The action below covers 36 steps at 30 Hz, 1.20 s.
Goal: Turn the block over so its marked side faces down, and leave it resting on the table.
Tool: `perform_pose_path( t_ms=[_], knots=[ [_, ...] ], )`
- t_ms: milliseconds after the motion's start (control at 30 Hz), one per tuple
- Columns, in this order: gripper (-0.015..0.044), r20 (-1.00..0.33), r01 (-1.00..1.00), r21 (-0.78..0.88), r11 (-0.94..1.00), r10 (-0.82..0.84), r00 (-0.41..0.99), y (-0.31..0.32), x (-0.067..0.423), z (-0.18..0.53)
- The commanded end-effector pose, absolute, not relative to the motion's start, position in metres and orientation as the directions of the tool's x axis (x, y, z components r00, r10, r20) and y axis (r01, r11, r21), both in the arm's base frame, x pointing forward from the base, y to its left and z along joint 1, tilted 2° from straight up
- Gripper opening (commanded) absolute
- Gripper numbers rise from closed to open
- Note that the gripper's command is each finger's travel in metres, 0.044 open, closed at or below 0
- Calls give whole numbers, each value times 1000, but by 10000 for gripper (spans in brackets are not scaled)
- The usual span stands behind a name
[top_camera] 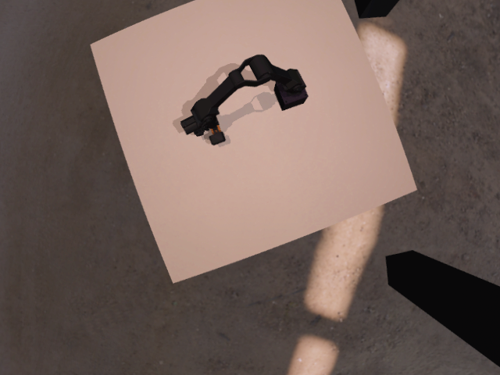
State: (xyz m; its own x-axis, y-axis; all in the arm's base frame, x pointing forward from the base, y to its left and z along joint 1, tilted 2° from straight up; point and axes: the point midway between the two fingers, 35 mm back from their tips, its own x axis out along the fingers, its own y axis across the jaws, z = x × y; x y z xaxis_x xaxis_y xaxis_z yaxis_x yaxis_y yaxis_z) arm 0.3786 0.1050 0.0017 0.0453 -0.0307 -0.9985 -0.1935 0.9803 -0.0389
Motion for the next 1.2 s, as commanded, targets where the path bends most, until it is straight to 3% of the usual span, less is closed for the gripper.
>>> perform_pose_path(
  t_ms=[0,600,933,1167],
  knots=[
    [440,-999,-193,-36,981,-27,46,105,379,-5],
    [440,-999,-193,-36,981,-27,46,104,380,-31],
    [177,-999,-193,-36,981,-27,46,104,380,-31],
    [131,-999,-193,-36,981,-27,46,104,380,-31]
  ],
)
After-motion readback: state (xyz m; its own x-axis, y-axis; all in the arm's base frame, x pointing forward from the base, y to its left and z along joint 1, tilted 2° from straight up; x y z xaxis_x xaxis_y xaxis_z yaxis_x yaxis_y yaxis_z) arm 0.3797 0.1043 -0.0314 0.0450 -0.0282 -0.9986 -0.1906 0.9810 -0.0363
